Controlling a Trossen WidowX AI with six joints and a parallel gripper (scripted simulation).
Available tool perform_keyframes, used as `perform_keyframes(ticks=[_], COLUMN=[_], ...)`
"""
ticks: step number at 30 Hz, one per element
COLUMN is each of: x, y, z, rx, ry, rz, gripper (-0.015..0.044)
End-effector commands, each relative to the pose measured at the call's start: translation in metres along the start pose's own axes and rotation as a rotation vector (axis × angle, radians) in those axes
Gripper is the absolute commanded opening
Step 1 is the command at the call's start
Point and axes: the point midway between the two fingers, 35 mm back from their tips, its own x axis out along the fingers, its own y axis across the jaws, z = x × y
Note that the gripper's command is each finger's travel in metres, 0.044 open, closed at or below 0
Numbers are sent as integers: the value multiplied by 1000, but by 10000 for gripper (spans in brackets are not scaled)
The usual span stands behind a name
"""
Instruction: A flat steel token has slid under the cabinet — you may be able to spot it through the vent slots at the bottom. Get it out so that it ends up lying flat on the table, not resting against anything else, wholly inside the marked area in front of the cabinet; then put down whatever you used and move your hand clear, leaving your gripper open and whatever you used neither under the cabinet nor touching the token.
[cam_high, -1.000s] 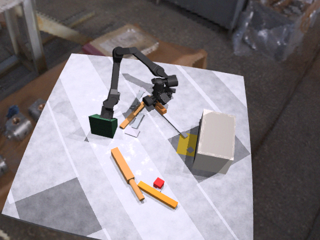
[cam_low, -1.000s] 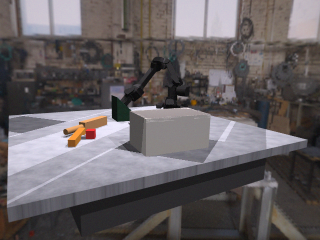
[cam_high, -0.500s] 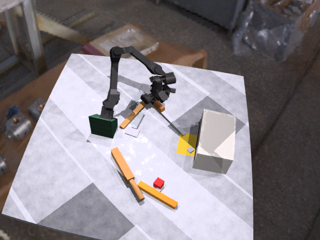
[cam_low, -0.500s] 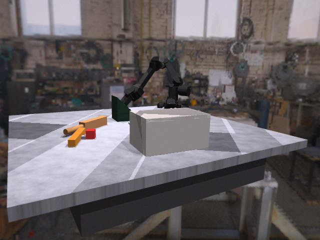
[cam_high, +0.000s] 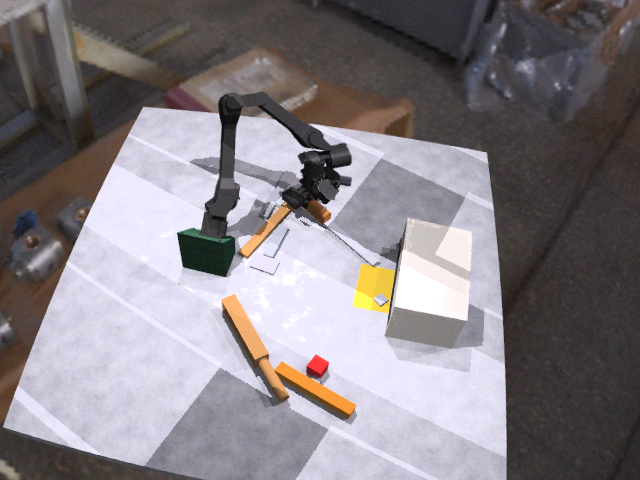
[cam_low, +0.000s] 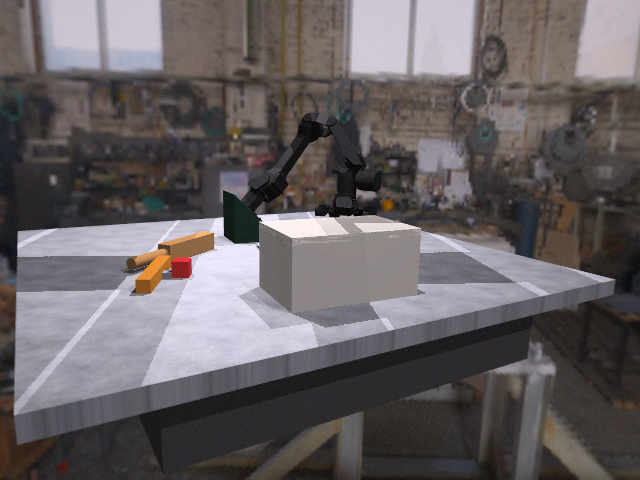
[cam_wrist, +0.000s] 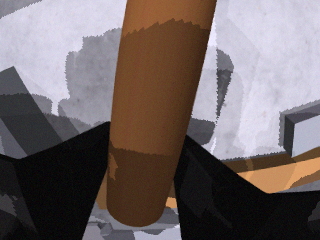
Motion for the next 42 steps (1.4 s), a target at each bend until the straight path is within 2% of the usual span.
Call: perform_keyframes(ticks=[1,42], x=[-2,-2], y=[0,1], z=[2,0], rx=[-43,-375], ry=[-20,-21], rz=[3,0], gripper=[0,0])
